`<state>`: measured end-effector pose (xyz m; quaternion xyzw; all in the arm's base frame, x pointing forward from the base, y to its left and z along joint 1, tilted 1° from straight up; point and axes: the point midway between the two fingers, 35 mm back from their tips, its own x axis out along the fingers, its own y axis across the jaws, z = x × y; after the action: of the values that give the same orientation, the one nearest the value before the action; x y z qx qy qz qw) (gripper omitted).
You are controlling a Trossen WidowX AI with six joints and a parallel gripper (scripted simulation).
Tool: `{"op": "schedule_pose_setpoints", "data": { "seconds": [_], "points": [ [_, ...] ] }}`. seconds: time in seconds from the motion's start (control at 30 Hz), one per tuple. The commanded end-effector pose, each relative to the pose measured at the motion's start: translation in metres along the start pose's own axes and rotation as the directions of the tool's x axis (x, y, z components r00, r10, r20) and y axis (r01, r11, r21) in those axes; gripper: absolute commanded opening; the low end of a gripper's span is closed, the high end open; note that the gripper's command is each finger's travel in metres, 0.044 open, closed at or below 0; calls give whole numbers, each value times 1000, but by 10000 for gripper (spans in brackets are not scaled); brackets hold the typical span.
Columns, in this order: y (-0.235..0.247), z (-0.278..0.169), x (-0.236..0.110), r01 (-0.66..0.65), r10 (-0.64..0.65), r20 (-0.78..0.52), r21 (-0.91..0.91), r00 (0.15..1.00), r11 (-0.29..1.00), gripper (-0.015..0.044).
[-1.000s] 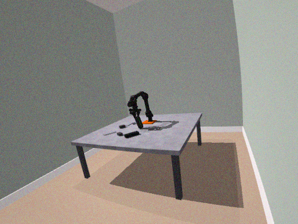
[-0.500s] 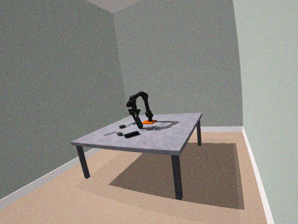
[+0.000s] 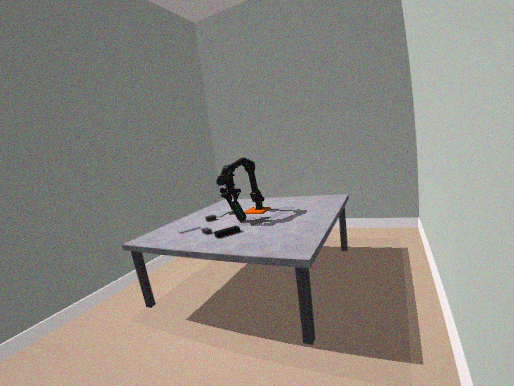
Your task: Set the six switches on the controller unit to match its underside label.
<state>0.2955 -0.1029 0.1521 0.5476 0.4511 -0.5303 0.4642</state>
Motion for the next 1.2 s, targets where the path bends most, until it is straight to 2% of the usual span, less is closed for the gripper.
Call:
{"op": "schedule_pose_setpoints", "data": {
  "seconds": [0.0, 1.17],
  "points": [
    [-1, 3, 6, 15, -15, 1, -6, 1000, 1000, 336],
    [-1, 27, 18, 15, -15, 3, -6, 1000, 1000, 336]
  ]
}}
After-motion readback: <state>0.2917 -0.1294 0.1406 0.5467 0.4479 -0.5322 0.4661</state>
